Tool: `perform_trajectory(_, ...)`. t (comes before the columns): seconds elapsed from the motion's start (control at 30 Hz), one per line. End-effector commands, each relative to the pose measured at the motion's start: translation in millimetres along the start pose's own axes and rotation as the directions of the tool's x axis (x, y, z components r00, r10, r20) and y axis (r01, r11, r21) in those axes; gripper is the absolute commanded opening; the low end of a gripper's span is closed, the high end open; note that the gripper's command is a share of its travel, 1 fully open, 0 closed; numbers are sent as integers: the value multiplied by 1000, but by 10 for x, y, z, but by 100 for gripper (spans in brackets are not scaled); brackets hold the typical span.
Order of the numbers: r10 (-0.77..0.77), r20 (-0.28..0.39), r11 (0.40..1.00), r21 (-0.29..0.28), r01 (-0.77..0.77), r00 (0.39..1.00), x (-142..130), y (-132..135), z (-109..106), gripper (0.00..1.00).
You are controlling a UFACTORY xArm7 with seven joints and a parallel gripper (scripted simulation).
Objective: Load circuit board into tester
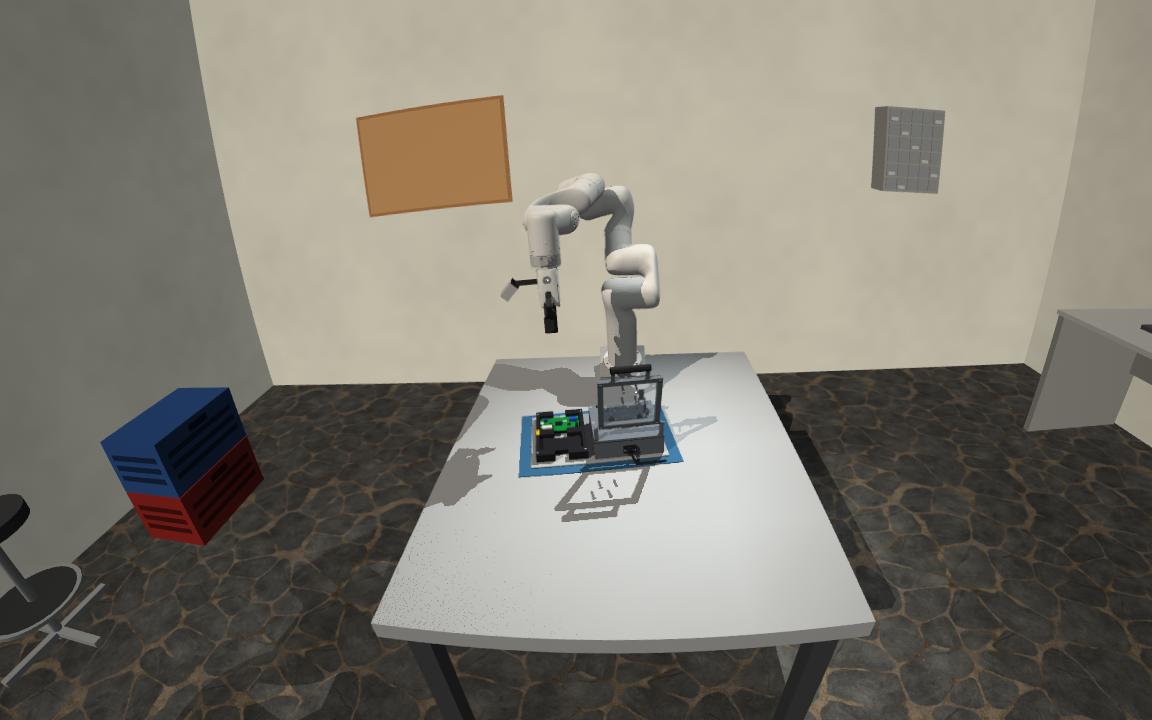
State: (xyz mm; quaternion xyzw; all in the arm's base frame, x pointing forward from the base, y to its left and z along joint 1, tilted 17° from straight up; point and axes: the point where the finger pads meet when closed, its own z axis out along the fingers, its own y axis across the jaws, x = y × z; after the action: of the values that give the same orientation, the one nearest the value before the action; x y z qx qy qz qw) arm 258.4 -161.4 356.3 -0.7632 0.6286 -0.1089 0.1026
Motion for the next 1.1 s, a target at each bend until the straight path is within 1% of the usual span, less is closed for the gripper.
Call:
perform_trajectory(0.0, 0, -2, 1000, 3, 0, 1000, 5, -6, -14, 100)
perform_trajectory(0.87, 0, -2, 1000, 3, 0, 1000, 6, -6, -11, 100)
perform_trajectory(0.97, 0, -2, 1000, 3, 0, 1000, 14, -6, 23, 100)
perform_trajectory(1.07, 0, -2, 1000, 3, 0, 1000, 36, -4, 118, 100)
